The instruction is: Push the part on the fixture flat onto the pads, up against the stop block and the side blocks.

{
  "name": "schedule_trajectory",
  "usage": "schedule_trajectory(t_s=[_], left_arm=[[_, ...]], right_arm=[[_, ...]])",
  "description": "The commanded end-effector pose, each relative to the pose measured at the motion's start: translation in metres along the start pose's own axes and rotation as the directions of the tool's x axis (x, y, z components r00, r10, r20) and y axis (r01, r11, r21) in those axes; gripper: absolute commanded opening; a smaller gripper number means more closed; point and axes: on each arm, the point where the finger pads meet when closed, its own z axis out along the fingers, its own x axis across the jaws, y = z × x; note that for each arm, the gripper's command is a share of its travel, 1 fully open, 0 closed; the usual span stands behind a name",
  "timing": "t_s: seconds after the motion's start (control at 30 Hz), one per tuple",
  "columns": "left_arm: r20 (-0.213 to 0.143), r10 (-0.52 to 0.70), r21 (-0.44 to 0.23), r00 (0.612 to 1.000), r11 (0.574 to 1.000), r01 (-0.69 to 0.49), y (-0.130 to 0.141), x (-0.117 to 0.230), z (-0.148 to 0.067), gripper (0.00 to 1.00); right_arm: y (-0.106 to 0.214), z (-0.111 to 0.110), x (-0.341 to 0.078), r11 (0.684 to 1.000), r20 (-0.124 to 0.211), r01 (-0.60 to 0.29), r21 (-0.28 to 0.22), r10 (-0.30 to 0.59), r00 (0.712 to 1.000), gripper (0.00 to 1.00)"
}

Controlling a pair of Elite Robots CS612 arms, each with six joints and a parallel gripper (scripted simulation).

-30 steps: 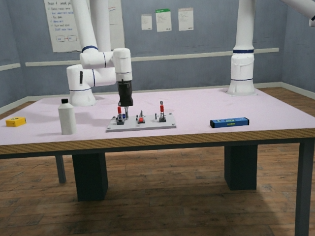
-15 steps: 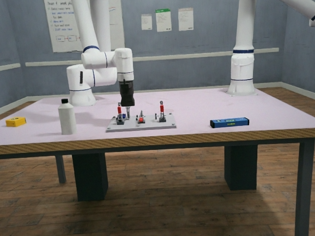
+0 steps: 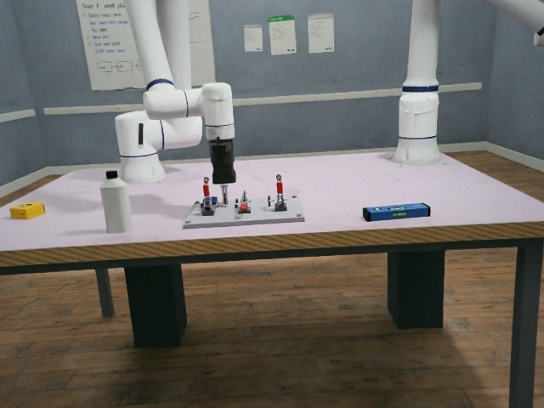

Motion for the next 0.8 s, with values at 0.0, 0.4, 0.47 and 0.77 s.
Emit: schedule_trajectory(t_s=[0.0, 0.4, 0.47, 0.77], left_arm=[[0.0, 0.0, -0.002, 1.0, 1.0, 0.0, 0.001, 0.0, -0.001, 1.0], [0.0, 0.0, -0.002, 1.0, 1.0, 0.0, 0.001, 0.0, -0.001, 1.0], [0.0, 0.0, -0.002, 1.0, 1.0, 0.0, 0.001, 0.0, -0.001, 1.0], [0.0, 0.0, -0.002, 1.0, 1.0, 0.0, 0.001, 0.0, -0.001, 1.0]], right_arm=[[-0.001, -0.002, -0.001, 1.0, 0.001, 0.0, 0.002, 0.0, 1.0, 0.0], [-0.001, -0.032, -0.001, 1.0, 0.001, 0.0, 0.002, 0.0, 1.0, 0.0], [-0.001, -0.036, -0.001, 1.0, 0.001, 0.0, 0.002, 0.0, 1.0, 0.0], [-0.001, -0.041, -0.001, 1.0, 0.001, 0.0, 0.002, 0.0, 1.0, 0.0]])
